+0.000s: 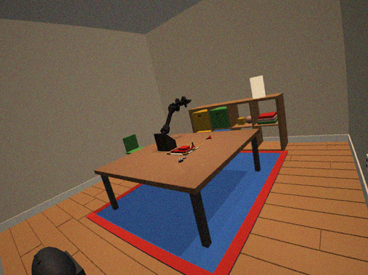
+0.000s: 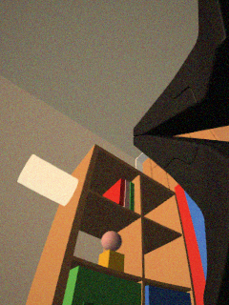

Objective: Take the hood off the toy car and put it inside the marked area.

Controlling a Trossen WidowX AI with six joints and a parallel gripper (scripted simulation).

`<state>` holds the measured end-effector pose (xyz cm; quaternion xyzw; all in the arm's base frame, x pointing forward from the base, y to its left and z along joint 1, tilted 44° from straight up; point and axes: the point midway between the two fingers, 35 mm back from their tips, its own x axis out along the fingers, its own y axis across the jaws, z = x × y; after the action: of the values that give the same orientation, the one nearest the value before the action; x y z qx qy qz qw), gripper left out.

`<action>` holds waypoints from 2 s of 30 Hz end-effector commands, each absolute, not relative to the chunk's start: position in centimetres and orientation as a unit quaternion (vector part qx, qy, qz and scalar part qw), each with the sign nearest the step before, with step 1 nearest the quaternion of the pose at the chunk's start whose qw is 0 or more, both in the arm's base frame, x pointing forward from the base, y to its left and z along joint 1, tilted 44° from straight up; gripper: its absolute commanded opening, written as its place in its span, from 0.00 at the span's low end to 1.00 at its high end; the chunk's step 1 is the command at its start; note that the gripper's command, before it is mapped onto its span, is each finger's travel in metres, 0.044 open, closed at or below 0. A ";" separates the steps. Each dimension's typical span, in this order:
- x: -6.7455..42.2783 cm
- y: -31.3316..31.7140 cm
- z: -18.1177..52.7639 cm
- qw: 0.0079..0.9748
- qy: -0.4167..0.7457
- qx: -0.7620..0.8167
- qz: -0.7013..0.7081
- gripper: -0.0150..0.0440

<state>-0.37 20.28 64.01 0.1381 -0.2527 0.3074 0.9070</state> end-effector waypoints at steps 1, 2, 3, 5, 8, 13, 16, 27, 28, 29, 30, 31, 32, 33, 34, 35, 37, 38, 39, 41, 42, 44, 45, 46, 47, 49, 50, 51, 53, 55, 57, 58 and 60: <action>-0.4 20.4 64.0 0.907 -0.255 0.136 0.306 0.30; -0.4 20.6 64.1 0.907 -0.261 0.131 0.303 0.34; -0.5 21.1 64.1 0.907 -0.270 0.123 0.298 0.39; -0.6 22.2 64.2 0.907 -0.292 0.101 0.286 0.48; -0.5 24.1 64.1 0.905 -0.323 0.067 0.270 0.61; 0.0 27.4 63.6 0.897 -0.365 0.008 0.251 0.83; 0.7 29.5 63.1 0.890 -0.384 -0.027 0.242 0.97; 5.5 37.5 59.2 0.858 -0.421 -0.171 0.239 1.00; 6.1 38.2 58.7 0.855 -0.421 -0.185 0.241 1.00; 6.8 38.8 58.2 0.851 -0.421 -0.198 0.243 1.00; 7.5 39.5 57.7 0.848 -0.420 -0.211 0.245 1.00; 8.2 40.1 57.1 0.845 -0.418 -0.224 0.248 1.00; 9.0 40.7 56.5 0.842 -0.415 -0.237 0.250 1.00; 9.8 41.2 55.8 0.838 -0.412 -0.250 0.253 1.00; 10.6 41.8 55.2 0.835 -0.409 -0.263 0.256 1.00; 11.5 42.2 54.5 0.832 -0.405 -0.275 0.260 1.00; 13.3 43.1 53.1 0.827 -0.394 -0.300 0.267 1.00; 14.2 43.5 52.3 0.824 -0.388 -0.312 0.271 1.00; 15.1 43.9 51.6 0.821 -0.381 -0.323 0.275 1.00; 16.8 43.6 51.2 0.823 -0.374 -0.329 0.272 1.00; 17.6 42.9 51.8 0.829 -0.375 -0.323 0.262 1.00; 19.3 41.9 52.3 0.836 -0.373 -0.318 0.248 1.00; 20.1 41.9 51.9 0.836 -0.368 -0.324 0.248 1.00; 20.8 42.1 51.3 0.834 -0.361 -0.333 0.251 1.00; 21.6 42.3 50.6 0.833 -0.355 -0.341 0.254 1.00; 23.1 42.6 49.2 0.830 -0.340 -0.358 0.261 1.00; 23.8 42.7 48.5 0.828 -0.332 -0.366 0.265 1.00; 24.9 42.6 47.5 0.828 -0.321 -0.376 0.265 1.00; 27.0 42.4 45.5 0.827 -0.296 -0.397 0.266 1.00; 28.8 42.2 43.8 0.825 -0.274 -0.413 0.272 1.00; 30.4 42.0 42.1 0.822 -0.253 -0.426 0.280 1.00; 31.2 41.8 41.3 0.821 -0.243 -0.432 0.284 1.00; 32.7 41.5 39.6 0.818 -0.220 -0.443 0.292 1.00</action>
<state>30.01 42.10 42.58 -0.4241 -0.2581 0.2782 0.8223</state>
